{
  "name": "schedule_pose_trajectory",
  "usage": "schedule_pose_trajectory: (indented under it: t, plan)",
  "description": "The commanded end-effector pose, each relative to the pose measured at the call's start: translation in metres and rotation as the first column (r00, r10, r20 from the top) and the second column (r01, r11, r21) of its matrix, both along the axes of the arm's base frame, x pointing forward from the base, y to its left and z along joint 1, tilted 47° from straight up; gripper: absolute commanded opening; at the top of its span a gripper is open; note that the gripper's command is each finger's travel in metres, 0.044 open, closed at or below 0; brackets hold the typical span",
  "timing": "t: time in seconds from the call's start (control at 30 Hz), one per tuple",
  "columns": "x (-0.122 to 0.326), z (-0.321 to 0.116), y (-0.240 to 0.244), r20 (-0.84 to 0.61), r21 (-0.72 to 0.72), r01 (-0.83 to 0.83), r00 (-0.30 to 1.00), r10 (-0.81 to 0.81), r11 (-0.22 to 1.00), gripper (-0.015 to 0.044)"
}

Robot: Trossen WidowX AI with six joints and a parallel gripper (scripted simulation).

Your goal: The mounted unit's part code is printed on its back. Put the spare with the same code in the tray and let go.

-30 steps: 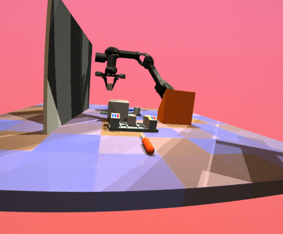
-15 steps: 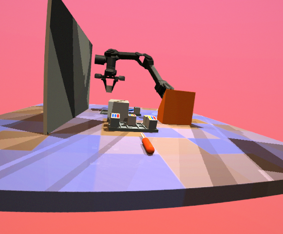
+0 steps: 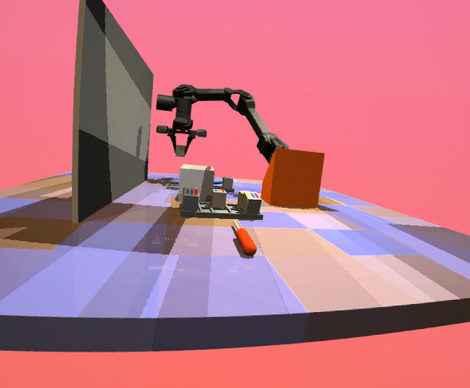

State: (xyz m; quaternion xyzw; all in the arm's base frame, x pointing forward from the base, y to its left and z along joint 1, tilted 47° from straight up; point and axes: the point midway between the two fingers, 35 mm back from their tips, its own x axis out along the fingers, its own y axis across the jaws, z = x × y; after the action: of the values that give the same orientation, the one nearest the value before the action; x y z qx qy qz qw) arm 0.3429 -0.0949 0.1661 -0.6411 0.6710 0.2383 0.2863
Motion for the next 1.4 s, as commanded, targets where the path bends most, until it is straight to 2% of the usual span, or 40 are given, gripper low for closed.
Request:
schedule_pose_trajectory:
  t: [0.0, 1.37]
  plan:
    - [-0.001, -0.004, -0.003, -0.009, -0.004, -0.003, 1.000, 0.003, 1.000, 0.0000]
    - [0.000, -0.027, -0.029, -0.008, -0.003, -0.003, 1.000, 0.003, 1.000, 0.0000]
